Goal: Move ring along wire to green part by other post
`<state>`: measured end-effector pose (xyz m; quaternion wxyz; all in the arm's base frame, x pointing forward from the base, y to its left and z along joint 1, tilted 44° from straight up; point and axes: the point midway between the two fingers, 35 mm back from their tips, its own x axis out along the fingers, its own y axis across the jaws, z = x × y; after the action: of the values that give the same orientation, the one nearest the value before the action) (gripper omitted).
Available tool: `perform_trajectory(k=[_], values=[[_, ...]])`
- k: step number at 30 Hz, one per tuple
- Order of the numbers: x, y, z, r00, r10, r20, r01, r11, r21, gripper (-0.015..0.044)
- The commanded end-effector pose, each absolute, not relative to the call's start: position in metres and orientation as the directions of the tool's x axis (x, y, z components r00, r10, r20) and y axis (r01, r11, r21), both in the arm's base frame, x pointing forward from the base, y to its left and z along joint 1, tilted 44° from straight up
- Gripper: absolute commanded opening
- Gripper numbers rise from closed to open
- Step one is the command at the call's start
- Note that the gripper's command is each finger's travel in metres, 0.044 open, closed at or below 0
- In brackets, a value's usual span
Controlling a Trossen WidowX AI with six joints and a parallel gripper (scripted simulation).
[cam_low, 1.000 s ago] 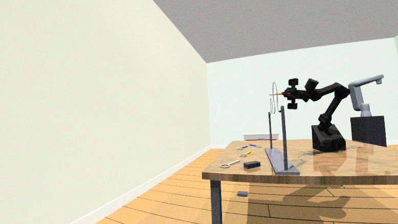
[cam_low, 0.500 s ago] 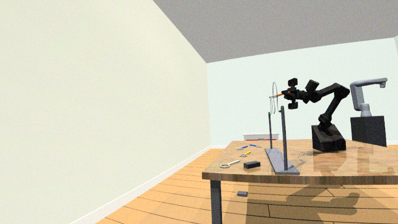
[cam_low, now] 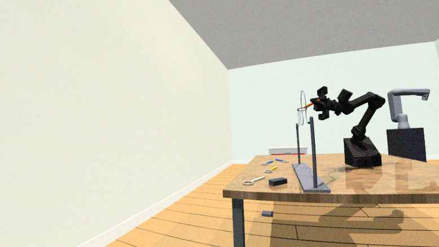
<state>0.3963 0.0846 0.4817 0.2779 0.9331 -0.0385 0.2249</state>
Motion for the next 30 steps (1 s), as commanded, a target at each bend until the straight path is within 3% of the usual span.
perform_trajectory(k=[1, 18, 30], values=[[0.3973, 0.0820, 0.4815, 0.894, 0.022, 0.448, -0.205, -0.868, 0.453, -0.0150], [0.3969, 0.0787, 0.4835, 0.883, -0.064, 0.465, -0.220, -0.932, 0.288, -0.0150], [0.3979, 0.0880, 0.4815, 0.881, -0.074, 0.467, -0.221, -0.937, 0.269, -0.0150]])
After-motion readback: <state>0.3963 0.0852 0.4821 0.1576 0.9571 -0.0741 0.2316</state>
